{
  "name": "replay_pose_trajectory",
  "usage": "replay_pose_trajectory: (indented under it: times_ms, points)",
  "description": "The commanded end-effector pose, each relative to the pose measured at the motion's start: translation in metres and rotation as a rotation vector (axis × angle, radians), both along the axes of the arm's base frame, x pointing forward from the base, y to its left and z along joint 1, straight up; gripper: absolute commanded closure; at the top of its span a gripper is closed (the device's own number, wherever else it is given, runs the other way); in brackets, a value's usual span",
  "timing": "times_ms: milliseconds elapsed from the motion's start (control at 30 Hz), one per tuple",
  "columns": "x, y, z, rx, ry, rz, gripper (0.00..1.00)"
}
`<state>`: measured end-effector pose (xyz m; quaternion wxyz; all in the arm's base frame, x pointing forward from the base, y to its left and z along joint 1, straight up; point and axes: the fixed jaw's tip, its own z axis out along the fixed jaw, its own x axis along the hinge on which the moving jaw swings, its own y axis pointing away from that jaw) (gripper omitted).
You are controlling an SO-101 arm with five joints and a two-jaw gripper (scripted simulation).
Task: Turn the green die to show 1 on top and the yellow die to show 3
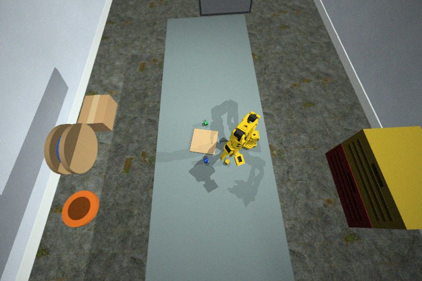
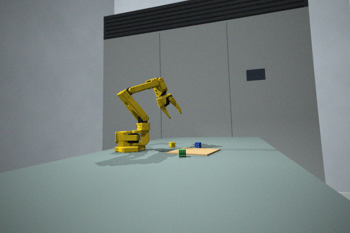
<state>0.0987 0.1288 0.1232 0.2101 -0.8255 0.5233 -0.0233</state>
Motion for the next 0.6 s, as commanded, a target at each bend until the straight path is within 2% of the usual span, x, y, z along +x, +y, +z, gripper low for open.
replay_pose_trajectory:
  times_ms: [0,433,567]
  points:
    - [0.0,0.004,0.006,0.03,0.02,-0.059,0.72]
    - [0.0,0.015,0.002,0.064,0.234,-0.528,0.72]
    - [0.0,0.016,0.002,0.066,0.261,-0.6,0.72]
